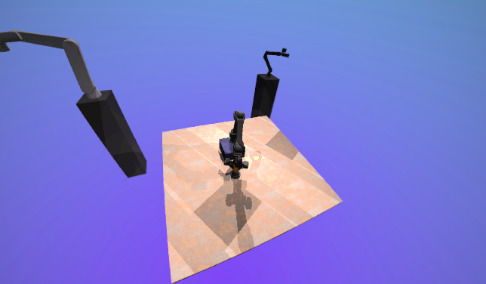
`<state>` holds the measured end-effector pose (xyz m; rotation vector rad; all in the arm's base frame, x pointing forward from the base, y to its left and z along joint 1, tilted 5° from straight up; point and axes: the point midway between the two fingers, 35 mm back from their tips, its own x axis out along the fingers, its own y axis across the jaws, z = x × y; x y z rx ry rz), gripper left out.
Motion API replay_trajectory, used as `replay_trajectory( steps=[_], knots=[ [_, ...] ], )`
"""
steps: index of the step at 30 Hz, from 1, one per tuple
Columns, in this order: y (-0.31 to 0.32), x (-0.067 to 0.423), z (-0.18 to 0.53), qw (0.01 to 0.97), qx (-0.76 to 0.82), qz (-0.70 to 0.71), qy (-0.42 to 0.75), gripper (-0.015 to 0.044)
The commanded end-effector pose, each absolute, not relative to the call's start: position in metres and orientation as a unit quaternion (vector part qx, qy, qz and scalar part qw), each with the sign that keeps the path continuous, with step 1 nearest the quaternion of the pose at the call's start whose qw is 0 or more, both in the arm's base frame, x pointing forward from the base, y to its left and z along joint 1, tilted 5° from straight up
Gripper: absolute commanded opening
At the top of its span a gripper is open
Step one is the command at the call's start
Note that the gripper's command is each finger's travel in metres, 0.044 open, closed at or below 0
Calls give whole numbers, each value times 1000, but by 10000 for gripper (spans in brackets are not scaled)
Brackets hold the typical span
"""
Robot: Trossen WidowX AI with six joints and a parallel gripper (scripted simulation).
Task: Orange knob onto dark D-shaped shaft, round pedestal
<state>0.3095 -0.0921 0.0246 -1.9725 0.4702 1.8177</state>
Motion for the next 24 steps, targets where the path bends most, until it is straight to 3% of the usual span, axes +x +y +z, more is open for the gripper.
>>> replay_trajectory(
  steps=[1,10,24],
  knots=[
    [-92,311,25,207,-710,652,167,0],
    [-93,312,30,238,-700,644,195,0],
    [-93,313,27,525,-521,489,462,0]
  ],
)
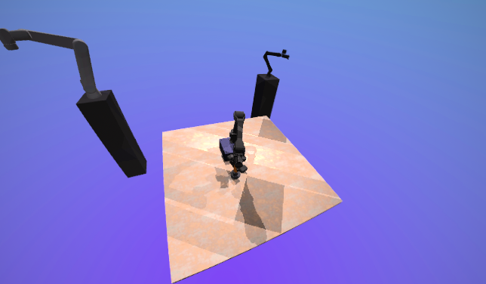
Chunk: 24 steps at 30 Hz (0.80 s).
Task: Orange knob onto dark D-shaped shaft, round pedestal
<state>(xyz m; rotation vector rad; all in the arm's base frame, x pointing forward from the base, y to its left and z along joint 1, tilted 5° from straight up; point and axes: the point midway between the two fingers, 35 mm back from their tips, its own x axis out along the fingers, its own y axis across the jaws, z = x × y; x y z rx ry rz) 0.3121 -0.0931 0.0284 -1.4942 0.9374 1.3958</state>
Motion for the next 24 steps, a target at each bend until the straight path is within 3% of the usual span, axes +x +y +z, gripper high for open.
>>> replay_trajectory(
  steps=[1,13,24],
  knots=[
    [-93,313,26,543,-502,473,479,0],
    [-92,309,24,700,-238,237,630,0],
    [-91,307,29,738,37,-12,673,0]
  ],
)
